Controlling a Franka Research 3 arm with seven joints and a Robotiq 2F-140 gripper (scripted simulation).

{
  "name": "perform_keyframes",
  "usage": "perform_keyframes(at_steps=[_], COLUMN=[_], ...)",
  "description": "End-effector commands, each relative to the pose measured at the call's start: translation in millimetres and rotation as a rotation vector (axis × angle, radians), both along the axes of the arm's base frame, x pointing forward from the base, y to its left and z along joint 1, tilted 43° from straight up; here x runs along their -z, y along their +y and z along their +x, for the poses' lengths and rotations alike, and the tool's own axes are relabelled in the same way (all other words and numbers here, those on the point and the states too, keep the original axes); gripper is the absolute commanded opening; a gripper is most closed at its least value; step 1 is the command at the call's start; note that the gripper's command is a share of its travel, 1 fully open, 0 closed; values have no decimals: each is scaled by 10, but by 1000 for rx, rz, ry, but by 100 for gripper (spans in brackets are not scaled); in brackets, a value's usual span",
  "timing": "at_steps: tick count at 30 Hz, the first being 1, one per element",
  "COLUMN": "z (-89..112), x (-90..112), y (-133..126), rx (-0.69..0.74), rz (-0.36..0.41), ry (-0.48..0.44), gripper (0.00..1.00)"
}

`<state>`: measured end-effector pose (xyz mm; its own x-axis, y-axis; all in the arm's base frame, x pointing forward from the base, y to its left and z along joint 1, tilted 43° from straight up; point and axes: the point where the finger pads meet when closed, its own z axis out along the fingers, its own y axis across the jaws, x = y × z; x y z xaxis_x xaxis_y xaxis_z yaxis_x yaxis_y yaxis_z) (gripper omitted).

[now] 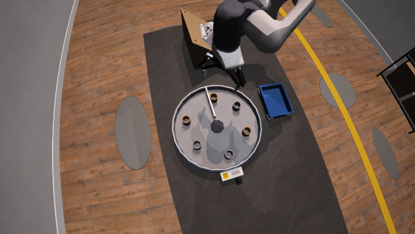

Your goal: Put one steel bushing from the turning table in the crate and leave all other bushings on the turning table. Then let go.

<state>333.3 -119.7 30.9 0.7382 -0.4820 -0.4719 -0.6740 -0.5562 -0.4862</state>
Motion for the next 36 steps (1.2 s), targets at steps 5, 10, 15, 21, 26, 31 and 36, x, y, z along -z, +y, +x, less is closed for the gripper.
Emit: perform_keyframes(at_steps=[5,10,15,21,26,31,36], z=[-4,-4,-4,-4,-4,-4,-4], x=[12,12,12,12,12,12,12], y=[0,0,0,0,0,0,0], rx=[16,16,16,16,16,16,16], rz=[-1,-1,-1,-1,-1,-1,-1], ry=[14,14,14,14,14,14,14], gripper=[100,100,7,7,7,7,7])
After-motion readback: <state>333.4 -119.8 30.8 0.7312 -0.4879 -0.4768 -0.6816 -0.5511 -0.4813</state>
